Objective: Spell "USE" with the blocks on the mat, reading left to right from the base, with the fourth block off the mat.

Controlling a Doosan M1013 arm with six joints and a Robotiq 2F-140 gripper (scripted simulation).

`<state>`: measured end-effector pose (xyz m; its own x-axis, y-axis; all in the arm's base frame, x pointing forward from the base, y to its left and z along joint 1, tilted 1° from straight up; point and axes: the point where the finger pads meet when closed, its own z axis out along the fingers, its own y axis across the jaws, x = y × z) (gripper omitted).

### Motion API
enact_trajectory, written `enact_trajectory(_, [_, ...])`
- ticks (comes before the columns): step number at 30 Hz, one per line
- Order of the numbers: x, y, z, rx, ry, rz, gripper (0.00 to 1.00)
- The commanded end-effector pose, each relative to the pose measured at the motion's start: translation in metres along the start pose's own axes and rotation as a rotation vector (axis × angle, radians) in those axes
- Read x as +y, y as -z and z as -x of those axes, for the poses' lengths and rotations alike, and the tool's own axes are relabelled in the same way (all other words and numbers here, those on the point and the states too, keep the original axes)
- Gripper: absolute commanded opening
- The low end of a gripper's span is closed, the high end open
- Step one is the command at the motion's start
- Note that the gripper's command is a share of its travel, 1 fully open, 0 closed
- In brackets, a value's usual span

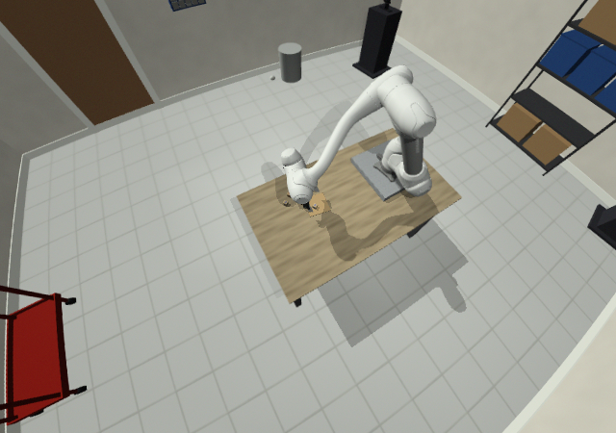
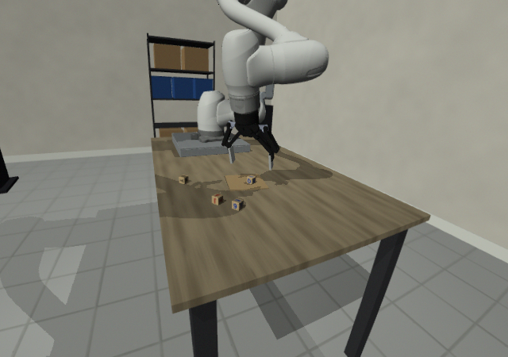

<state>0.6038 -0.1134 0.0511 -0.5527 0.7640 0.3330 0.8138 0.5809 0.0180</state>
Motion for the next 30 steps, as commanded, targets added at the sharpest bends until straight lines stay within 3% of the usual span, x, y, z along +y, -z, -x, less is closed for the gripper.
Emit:
enact_trajectory(1, [0.000, -0.003, -0.002, -0.003, 0.008, -0.003, 1.00])
enact_trajectory(5, [0.000, -0.002, 0.000, -0.003, 0.008, -0.002, 1.00])
enact_trajectory(6, [0.004, 0.003, 0.011, -0.002, 0.008, -0.002, 1.00])
enact_trajectory(8, [0.015, 0.021, 0.062, -0.002, 0.008, -0.002, 1.00])
enact_trajectory(15, [0.027, 0.052, 0.157, -0.003, 0.005, -0.004, 1.00])
enact_trajectory(20, [0.027, 0.057, 0.174, -0.004, 0.004, -0.005, 1.00])
enact_trajectory(30, [0.027, 0.057, 0.174, -0.004, 0.004, -0.005, 1.00])
